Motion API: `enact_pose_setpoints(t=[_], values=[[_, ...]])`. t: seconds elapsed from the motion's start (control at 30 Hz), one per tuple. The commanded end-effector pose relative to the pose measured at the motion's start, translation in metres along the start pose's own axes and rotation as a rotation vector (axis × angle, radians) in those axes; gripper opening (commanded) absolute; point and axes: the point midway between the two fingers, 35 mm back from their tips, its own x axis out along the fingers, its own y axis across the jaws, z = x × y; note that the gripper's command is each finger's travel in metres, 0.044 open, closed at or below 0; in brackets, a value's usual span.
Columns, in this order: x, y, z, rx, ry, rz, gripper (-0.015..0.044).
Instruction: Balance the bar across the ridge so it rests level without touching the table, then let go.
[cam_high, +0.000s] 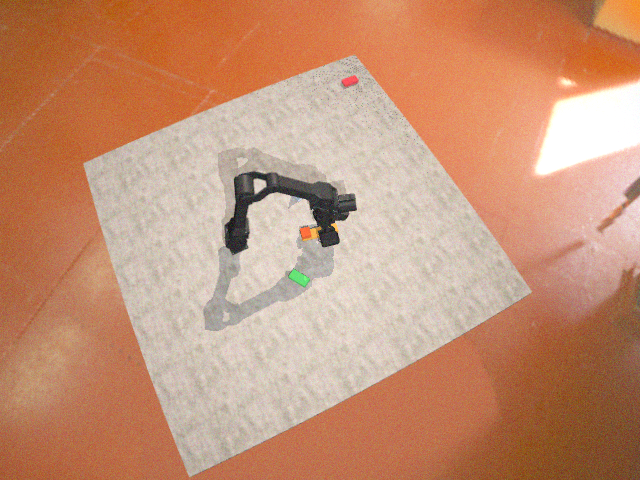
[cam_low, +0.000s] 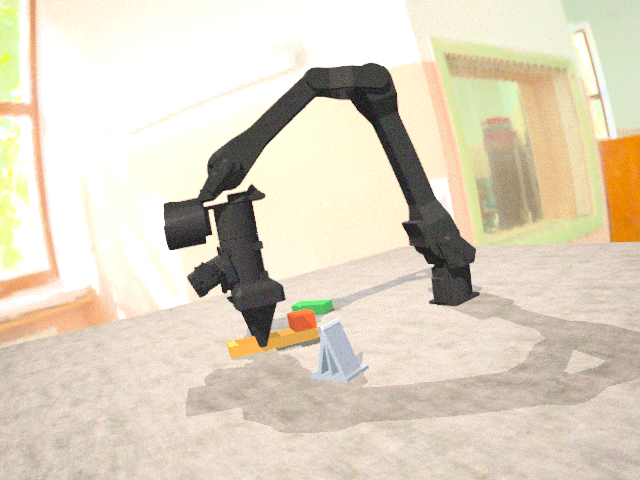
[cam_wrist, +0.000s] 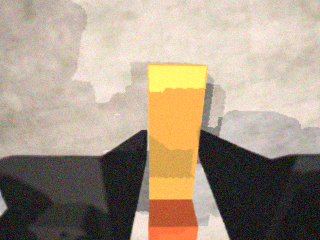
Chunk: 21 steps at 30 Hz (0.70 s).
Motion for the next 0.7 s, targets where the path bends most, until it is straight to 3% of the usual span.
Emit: enact_pose_setpoints(t=[0.0, 0.13, 0.27, 0.67], values=[[0.000, 0.000, 0.000, 0.000, 0.000, 0.000, 0.0131], [0.000, 0.000, 0.000, 0.000, 0.000, 0.000, 0.0104], [-0.006, 0.000, 0.001, 0.000, 0.000, 0.000, 0.0000], [-0.036, -0.001, 0.005, 0.002, 0.001, -0.001, 0.0000]])
